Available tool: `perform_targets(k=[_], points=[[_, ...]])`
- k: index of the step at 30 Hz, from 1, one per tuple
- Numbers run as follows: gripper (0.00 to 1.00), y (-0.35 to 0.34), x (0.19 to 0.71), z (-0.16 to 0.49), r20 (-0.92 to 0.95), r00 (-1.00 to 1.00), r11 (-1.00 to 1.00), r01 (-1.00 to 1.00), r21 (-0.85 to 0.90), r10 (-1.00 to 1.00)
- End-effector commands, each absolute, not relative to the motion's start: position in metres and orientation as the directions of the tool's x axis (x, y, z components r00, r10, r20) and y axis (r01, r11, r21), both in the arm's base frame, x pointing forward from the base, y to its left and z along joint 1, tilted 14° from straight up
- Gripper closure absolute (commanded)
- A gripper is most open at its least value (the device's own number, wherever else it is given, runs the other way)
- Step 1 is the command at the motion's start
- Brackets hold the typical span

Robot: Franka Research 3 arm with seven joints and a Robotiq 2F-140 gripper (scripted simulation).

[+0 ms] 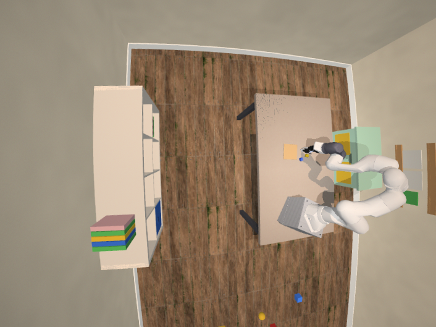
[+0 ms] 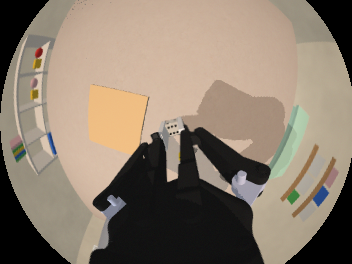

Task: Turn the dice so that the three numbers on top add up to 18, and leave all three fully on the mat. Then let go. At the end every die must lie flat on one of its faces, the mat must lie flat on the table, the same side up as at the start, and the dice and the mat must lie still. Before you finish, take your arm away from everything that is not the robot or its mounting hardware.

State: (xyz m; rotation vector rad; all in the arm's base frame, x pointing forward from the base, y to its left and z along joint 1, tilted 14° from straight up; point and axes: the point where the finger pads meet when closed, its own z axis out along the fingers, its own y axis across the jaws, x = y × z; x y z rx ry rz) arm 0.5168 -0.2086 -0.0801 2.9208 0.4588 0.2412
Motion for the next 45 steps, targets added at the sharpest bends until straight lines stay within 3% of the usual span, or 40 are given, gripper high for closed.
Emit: perform_targets(k=[1,10,27,41,45], points=[[0.87,-0.208,0.517,-0.08,0.135,0.939,-0.938,0.287,0.196,0.315],[0.87,-0.207,0.516,-0.074,0.135,0.939,-0.938,0.287,0.196,0.315],[0.87,-0.194,0.499,0.013,0.135,0.939,-0.938,0.287,0.196,0.315],[0.87,-0.191,0.498,0.016,0.136,0.942,-0.94,0.279,0.195,0.308],[0.87,-0.15,0.491,0.009,0.154,0.97,-0.97,0.159,0.181,0.188]])
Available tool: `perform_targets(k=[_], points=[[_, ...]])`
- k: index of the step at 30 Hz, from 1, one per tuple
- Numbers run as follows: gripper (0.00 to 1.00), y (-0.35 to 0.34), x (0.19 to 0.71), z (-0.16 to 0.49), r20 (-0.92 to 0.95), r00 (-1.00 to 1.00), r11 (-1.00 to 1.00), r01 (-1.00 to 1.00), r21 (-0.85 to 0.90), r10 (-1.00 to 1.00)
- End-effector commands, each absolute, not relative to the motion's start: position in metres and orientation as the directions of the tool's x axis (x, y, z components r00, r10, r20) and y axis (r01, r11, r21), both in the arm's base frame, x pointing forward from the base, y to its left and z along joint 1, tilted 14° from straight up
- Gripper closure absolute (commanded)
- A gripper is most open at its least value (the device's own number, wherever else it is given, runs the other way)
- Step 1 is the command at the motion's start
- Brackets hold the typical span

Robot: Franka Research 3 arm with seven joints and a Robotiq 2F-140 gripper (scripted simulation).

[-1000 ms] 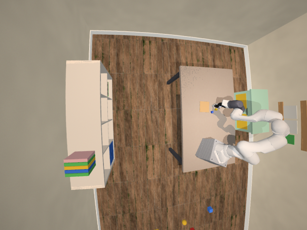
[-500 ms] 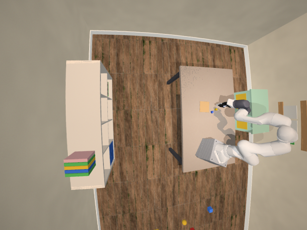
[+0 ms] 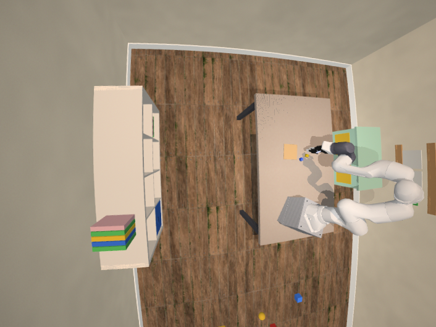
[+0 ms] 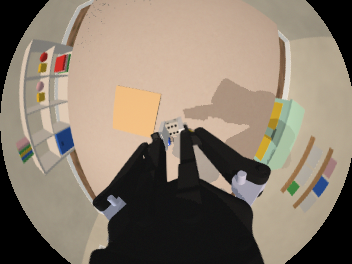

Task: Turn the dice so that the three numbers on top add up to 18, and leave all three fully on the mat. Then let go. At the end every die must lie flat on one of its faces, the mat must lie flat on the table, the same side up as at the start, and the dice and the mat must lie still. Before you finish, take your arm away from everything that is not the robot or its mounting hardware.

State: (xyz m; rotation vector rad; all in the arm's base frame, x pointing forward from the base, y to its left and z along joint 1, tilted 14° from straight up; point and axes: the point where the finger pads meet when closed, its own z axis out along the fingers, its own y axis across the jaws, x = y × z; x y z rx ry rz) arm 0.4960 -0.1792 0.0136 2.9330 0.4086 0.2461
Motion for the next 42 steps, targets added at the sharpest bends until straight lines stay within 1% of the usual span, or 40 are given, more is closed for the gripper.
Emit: perform_targets(k=[1,2,10,13,24,42], points=[[0.87,-0.134,0.487,0.006,0.163,0.977,-0.979,0.11,0.174,0.139],[0.87,-0.125,0.484,0.004,0.168,0.979,-0.982,0.083,0.169,0.112],[0.87,-0.117,0.482,0.003,0.172,0.981,-0.985,0.059,0.165,0.088],[0.87,-0.097,0.475,0.0,0.183,0.983,-0.988,-0.003,0.152,0.025],[0.87,-0.062,0.462,-0.005,0.2,0.976,-0.986,-0.11,0.125,-0.083],[0.87,-0.059,0.46,-0.007,0.202,0.975,-0.985,-0.122,0.122,-0.095]])
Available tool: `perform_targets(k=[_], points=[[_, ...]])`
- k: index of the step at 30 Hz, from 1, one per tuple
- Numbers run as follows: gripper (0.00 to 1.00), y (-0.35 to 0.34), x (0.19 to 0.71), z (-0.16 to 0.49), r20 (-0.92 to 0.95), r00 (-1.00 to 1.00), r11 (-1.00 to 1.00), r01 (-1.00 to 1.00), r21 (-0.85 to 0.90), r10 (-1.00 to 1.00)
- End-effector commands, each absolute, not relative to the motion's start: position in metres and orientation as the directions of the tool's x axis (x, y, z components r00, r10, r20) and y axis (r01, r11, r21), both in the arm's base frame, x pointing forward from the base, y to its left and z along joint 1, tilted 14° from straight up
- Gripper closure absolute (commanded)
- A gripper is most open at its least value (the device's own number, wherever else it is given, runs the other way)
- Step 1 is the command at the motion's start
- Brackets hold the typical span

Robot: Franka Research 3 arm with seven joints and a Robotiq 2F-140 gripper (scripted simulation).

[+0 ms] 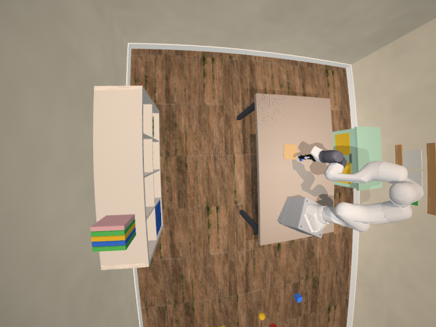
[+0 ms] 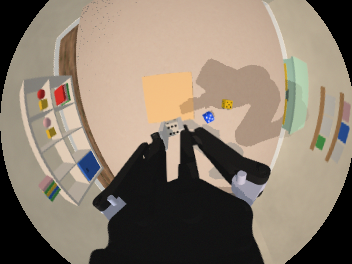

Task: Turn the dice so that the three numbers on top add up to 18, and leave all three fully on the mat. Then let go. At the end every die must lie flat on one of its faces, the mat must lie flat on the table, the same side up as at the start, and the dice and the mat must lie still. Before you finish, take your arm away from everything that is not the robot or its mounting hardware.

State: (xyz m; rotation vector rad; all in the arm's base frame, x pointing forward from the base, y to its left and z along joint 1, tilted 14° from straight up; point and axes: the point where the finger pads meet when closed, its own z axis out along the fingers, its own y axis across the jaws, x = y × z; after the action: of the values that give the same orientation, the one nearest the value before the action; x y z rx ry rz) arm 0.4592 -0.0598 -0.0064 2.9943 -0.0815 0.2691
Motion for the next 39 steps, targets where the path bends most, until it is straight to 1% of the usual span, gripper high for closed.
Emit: perform_targets(k=[1,8,28,39], points=[[0.87,-0.059,0.46,-0.007,0.202,0.975,-0.985,-0.122,0.122,-0.095],[0.87,-0.06,0.462,-0.018,0.203,0.975,-0.985,-0.122,0.124,-0.095],[0.87,-0.07,0.475,-0.093,0.203,0.975,-0.985,-0.122,0.124,-0.095],[0.87,-0.071,0.477,-0.1,0.203,0.975,-0.985,-0.122,0.124,-0.095]])
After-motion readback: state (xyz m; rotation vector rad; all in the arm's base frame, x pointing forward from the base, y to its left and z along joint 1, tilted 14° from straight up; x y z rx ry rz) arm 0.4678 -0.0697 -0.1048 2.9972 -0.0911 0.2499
